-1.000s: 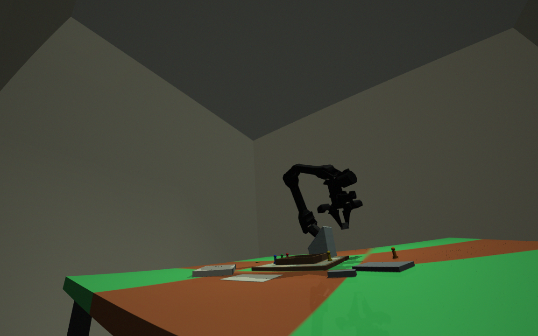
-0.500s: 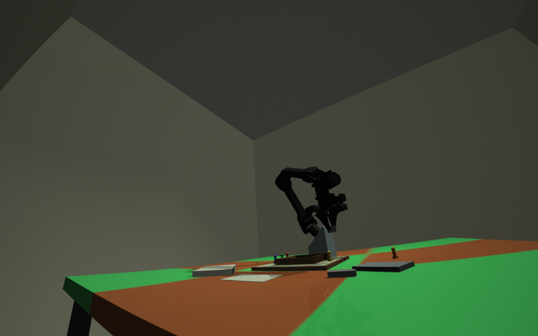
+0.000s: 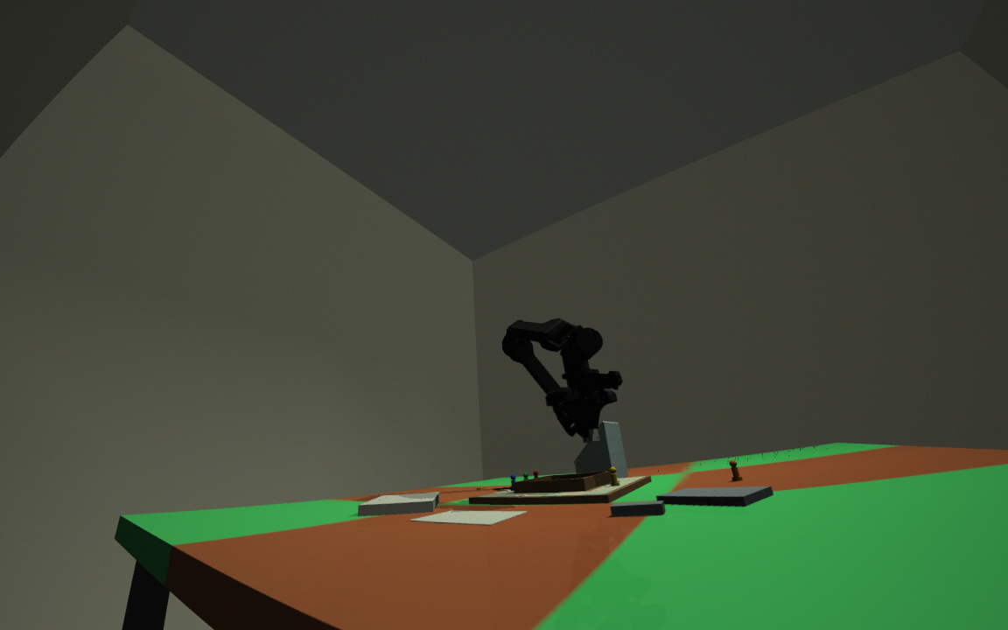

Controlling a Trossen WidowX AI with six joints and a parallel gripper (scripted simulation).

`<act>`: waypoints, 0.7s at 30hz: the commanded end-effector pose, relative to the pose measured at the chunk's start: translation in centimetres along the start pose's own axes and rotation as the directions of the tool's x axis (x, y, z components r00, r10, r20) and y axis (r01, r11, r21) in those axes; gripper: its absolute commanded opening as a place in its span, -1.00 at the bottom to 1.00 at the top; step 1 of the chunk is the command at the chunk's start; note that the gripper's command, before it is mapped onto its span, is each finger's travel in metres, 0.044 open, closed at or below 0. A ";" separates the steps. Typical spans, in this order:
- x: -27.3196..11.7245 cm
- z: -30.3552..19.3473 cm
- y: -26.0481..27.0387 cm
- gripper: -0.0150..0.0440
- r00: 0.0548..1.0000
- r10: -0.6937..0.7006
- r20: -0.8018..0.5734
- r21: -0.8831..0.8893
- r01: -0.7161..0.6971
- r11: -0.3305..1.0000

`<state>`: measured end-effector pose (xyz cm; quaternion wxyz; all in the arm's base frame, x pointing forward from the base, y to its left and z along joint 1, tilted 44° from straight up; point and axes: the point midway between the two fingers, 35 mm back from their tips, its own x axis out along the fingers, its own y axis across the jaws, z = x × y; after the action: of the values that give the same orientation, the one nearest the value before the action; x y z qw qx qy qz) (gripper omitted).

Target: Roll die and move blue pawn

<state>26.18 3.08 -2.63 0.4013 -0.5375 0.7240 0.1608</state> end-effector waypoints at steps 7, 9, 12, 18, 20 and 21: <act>0.9 -3.5 -2.6 -0.49 1.000 -0.015 -0.021 -0.201 0.010 0.979; 1.1 -4.3 -3.1 -0.49 0.999 -0.017 -0.027 -0.242 0.009 0.970; 1.4 -5.4 -3.7 -0.49 0.999 -0.018 -0.037 -0.299 0.006 0.954; 1.6 -5.7 -3.7 -0.49 1.000 -0.003 -0.024 -0.312 -0.005 0.950; 1.9 -5.7 -3.5 -0.49 0.999 0.039 0.020 -0.313 -0.031 0.949; 2.1 -5.7 -3.4 -0.49 0.997 0.060 0.046 -0.314 -0.043 0.948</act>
<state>27.05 -3.02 0.10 0.3086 -0.5876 0.6946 0.2776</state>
